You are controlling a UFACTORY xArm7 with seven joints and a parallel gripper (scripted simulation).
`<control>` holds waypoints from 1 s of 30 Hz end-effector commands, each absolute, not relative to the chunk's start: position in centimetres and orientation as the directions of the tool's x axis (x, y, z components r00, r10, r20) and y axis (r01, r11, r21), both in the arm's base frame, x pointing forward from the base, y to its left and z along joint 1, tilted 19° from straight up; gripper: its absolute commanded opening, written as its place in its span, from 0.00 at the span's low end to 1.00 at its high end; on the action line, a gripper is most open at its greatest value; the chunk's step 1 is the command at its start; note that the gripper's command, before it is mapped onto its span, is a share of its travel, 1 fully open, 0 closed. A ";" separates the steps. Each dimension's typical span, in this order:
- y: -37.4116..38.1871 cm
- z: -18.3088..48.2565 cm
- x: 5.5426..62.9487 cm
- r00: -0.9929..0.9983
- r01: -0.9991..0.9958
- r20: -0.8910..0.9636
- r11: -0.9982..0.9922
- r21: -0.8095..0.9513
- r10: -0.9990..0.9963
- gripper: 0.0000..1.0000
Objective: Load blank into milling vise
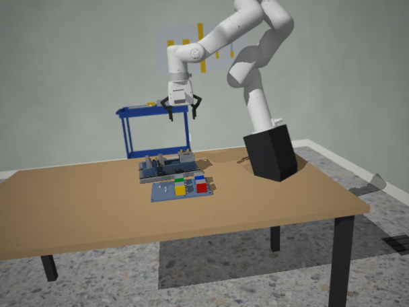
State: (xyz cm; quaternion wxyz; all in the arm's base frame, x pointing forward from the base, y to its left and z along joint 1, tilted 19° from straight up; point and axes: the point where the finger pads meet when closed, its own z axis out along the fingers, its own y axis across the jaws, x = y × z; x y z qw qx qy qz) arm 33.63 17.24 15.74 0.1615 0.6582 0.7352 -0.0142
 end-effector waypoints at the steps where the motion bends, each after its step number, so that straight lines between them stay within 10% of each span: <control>1: 17.4 15.8 33.7 -0.082 0.972 -0.255 0.134 0.195 0.964 1.00; 30: 17.7 15.8 33.5 -0.082 0.972 -0.255 0.134 0.195 0.964 1.00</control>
